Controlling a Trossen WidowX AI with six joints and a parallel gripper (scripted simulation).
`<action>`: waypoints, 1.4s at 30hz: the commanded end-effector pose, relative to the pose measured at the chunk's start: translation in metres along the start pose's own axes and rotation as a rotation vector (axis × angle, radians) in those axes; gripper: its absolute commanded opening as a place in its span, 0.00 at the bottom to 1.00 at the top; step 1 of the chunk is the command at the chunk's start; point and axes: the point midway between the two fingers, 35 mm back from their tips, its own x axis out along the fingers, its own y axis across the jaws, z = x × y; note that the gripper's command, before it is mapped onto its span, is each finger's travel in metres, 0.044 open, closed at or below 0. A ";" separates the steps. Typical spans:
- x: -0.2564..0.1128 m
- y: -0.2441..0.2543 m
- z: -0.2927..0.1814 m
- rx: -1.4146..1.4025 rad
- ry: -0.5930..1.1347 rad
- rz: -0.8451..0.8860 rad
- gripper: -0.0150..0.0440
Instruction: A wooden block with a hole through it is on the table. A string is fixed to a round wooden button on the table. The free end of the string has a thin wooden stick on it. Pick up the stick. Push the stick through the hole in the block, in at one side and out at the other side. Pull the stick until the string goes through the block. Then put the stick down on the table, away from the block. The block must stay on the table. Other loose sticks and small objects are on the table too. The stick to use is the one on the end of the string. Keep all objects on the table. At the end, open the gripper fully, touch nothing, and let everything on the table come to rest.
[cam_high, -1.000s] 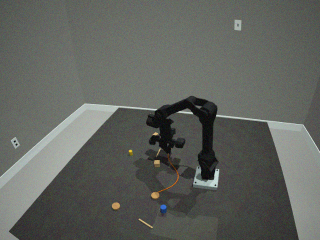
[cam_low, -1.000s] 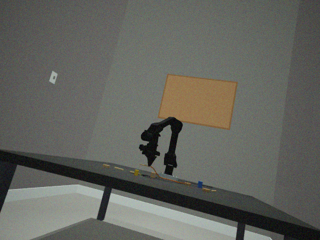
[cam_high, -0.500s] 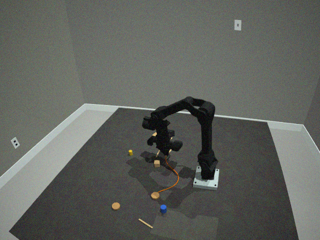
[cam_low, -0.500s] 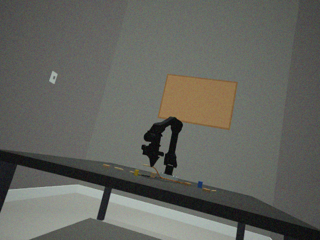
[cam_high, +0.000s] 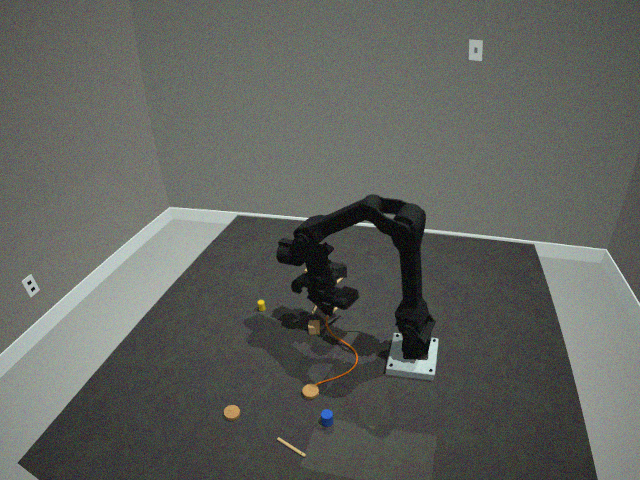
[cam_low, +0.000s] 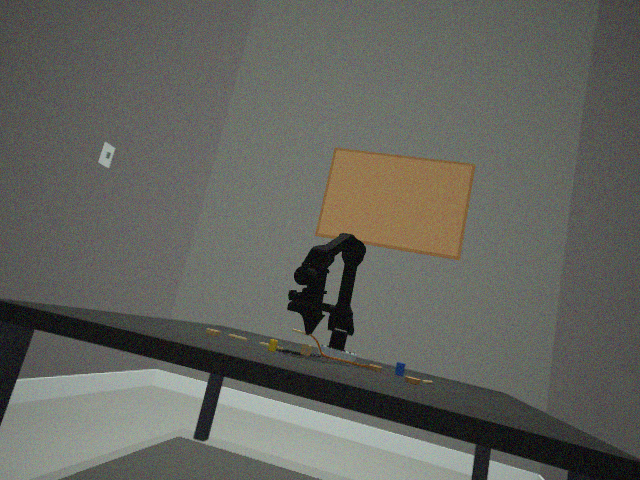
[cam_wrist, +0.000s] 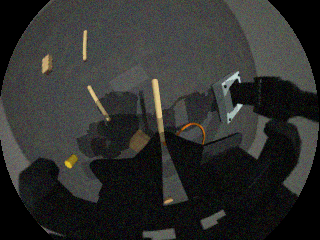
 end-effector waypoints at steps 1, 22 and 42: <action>0.000 0.001 -0.006 0.046 -0.011 -0.009 0.25; 0.000 -0.003 -0.034 0.271 -0.045 -0.035 0.25; 0.000 -0.011 -0.060 0.486 -0.087 -0.048 0.25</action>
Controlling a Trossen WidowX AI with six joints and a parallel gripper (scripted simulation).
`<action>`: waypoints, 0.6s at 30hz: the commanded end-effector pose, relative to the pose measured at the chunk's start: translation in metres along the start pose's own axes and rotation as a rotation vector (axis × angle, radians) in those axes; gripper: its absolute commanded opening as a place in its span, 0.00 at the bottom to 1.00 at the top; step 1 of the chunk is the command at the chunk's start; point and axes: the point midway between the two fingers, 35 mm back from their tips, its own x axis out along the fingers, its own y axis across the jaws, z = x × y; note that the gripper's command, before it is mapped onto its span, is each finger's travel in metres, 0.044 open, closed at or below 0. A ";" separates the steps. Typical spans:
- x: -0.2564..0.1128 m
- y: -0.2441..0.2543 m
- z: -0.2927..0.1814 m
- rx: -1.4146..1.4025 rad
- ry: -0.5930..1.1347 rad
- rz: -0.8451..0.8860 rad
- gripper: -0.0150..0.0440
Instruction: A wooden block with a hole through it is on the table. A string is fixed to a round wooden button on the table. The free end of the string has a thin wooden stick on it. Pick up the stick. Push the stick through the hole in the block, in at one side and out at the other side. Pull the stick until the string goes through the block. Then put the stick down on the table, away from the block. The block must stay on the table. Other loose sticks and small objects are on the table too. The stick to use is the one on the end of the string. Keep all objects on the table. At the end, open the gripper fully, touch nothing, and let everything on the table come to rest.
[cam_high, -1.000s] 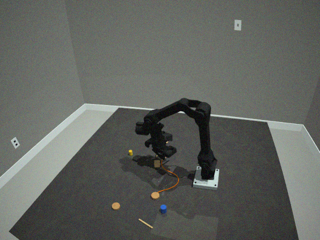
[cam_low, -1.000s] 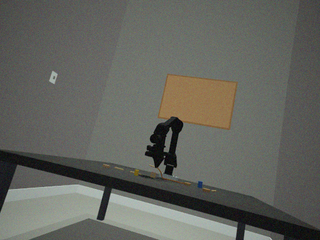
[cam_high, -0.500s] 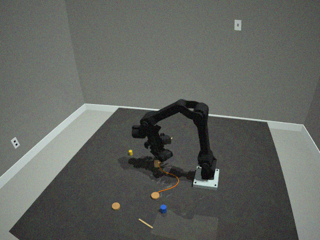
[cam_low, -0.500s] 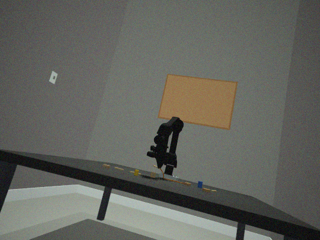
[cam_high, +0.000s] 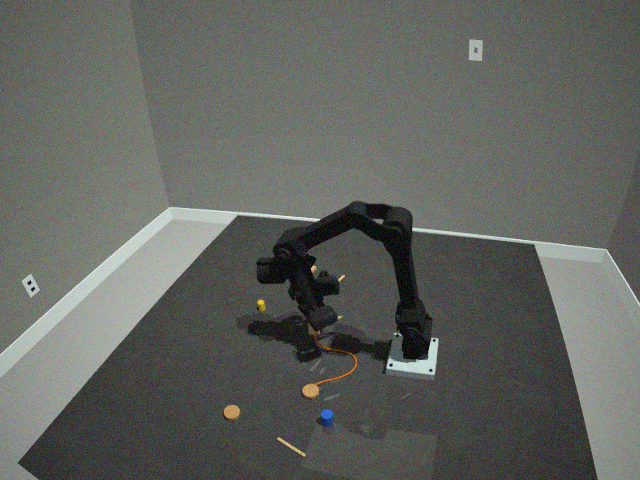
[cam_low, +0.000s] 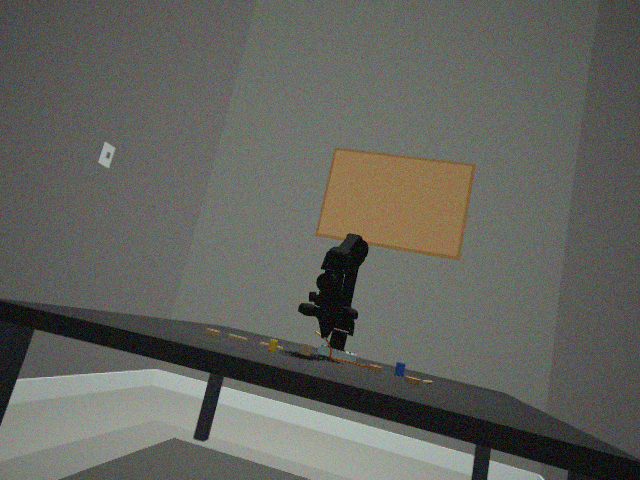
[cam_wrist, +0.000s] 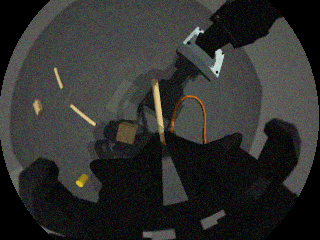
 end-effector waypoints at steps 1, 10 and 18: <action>0.000 -0.002 -0.005 0.045 -0.015 0.001 0.25; 0.000 -0.011 -0.014 0.143 -0.034 0.001 0.25; 0.000 -0.020 -0.021 0.232 -0.053 0.003 0.25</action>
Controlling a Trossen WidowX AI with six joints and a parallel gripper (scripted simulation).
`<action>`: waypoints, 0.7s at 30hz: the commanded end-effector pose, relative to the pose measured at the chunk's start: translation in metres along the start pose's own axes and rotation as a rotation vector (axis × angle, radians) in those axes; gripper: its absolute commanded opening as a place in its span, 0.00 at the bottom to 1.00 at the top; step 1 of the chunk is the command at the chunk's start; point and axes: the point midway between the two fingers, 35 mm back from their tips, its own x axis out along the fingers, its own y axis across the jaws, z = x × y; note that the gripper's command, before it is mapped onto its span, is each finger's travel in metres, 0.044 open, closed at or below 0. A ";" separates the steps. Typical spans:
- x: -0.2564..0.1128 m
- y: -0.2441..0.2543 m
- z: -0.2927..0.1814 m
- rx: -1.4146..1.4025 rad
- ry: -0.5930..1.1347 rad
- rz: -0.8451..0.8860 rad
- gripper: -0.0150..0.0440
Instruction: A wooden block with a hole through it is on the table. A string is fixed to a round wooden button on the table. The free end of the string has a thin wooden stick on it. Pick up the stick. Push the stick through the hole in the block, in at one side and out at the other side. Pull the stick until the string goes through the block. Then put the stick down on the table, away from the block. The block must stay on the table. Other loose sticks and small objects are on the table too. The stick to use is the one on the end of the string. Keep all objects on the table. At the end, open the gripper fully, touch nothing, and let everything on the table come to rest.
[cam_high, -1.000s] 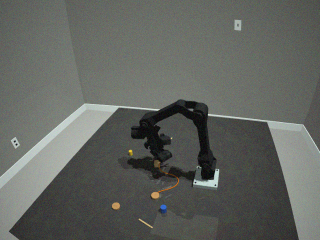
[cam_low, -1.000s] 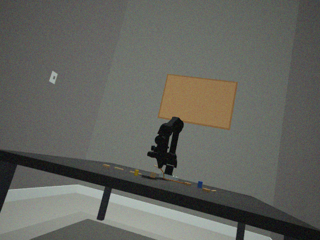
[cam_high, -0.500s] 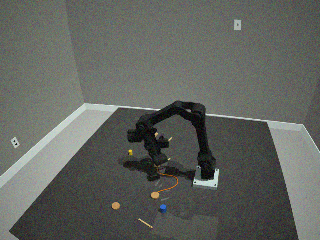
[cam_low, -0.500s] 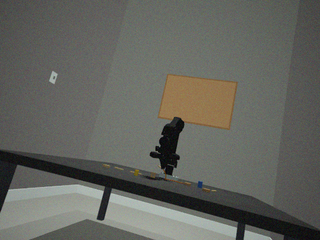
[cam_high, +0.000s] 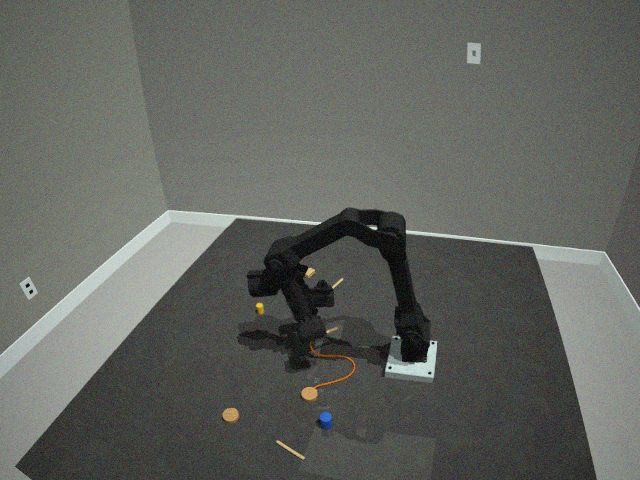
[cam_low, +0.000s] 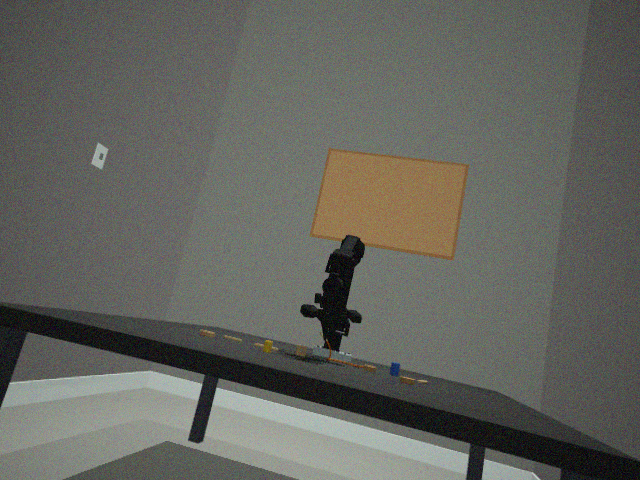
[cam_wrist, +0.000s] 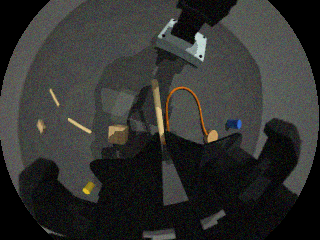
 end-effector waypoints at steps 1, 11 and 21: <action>0.000 -0.004 -0.004 0.047 -0.015 0.006 0.25; 0.000 -0.016 -0.011 0.159 -0.037 0.013 0.25; 0.000 -0.028 -0.016 0.263 -0.056 0.024 0.25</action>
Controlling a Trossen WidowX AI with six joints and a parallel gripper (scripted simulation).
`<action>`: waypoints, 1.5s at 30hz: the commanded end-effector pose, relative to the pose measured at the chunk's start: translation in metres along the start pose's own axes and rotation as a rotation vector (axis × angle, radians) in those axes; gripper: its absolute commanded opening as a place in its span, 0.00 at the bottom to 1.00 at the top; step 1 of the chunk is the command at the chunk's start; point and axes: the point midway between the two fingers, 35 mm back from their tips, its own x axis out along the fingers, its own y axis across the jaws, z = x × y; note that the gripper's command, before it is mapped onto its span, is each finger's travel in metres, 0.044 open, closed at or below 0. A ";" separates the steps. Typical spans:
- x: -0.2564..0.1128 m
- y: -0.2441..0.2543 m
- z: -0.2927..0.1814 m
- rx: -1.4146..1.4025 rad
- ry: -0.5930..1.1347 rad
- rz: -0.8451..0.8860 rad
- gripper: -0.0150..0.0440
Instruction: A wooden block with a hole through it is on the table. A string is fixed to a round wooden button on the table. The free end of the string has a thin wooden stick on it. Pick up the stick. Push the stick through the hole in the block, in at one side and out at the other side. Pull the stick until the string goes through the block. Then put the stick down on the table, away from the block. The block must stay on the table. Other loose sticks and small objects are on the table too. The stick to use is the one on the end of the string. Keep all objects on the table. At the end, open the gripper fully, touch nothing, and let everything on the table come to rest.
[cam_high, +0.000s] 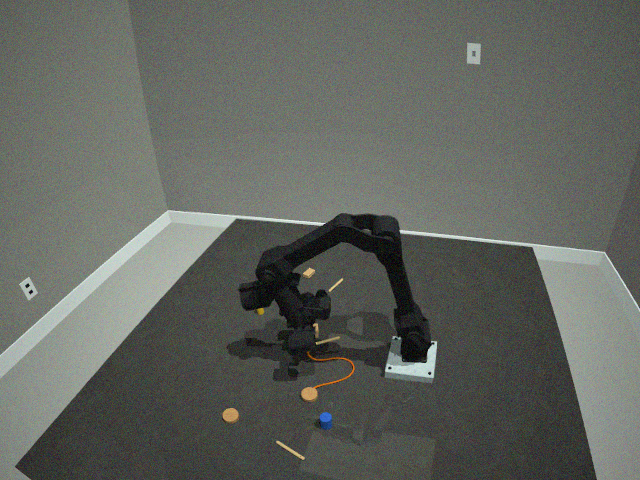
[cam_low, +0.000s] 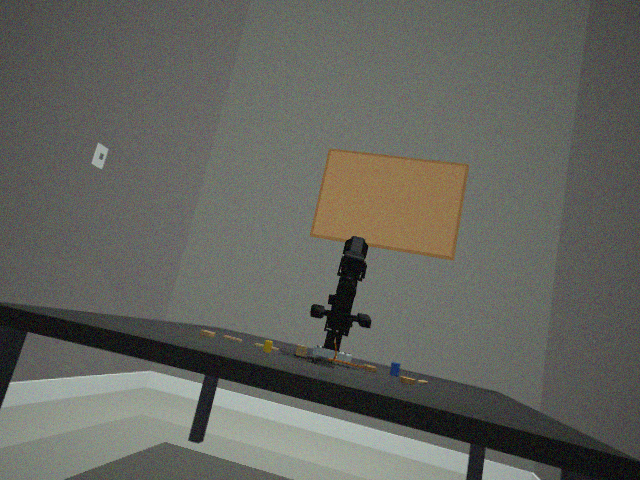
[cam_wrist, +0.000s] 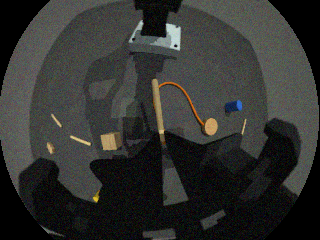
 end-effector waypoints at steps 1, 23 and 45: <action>0.000 -0.003 -0.003 0.033 -0.010 0.009 0.25; -0.008 0.002 -0.017 0.014 0.022 0.002 0.25; -0.018 0.007 -0.043 0.016 0.060 0.002 0.25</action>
